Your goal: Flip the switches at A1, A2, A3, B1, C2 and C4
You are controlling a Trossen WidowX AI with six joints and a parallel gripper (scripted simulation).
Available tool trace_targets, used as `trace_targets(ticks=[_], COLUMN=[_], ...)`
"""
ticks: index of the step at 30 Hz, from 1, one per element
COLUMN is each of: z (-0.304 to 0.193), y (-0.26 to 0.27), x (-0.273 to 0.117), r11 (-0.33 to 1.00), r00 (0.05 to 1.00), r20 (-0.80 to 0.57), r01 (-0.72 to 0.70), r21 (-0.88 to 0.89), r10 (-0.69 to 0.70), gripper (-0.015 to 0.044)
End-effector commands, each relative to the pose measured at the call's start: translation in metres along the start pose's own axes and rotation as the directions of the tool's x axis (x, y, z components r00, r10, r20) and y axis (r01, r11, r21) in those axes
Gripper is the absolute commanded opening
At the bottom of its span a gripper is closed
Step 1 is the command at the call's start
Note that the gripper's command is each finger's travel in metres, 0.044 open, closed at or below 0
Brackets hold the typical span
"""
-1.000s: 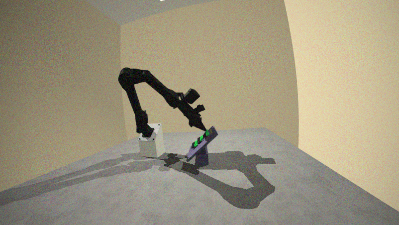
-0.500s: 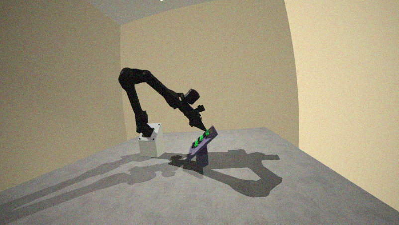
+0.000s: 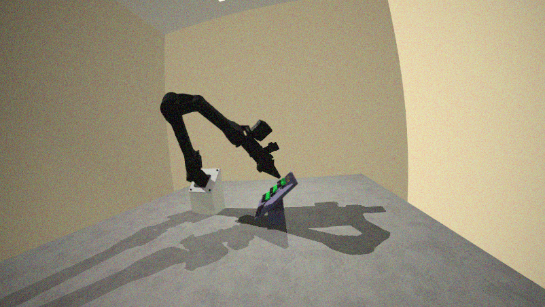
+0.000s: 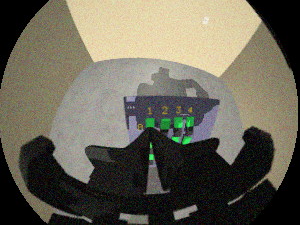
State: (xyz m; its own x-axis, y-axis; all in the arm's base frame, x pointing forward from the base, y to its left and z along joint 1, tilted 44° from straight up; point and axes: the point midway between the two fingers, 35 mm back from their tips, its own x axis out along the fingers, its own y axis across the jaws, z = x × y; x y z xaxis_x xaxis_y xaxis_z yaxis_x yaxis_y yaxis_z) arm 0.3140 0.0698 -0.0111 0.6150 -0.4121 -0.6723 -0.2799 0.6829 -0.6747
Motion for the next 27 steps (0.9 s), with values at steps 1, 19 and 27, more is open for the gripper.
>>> trace_targets(ticks=[1, 19, 27], z=[0.003, 0.003, 0.003], y=[0.001, -0.025, -0.025], x=[-0.037, -0.028, -0.020], r11=[1.000, 1.000, 1.000], r00=[1.000, 1.000, 1.000], r20=[0.028, 0.018, 0.013], r01=[-0.001, 0.001, 0.001], r21=[0.005, 0.004, 0.004], r10=[0.001, -0.001, -0.001], gripper=[0.0000, 0.0000, 0.0000])
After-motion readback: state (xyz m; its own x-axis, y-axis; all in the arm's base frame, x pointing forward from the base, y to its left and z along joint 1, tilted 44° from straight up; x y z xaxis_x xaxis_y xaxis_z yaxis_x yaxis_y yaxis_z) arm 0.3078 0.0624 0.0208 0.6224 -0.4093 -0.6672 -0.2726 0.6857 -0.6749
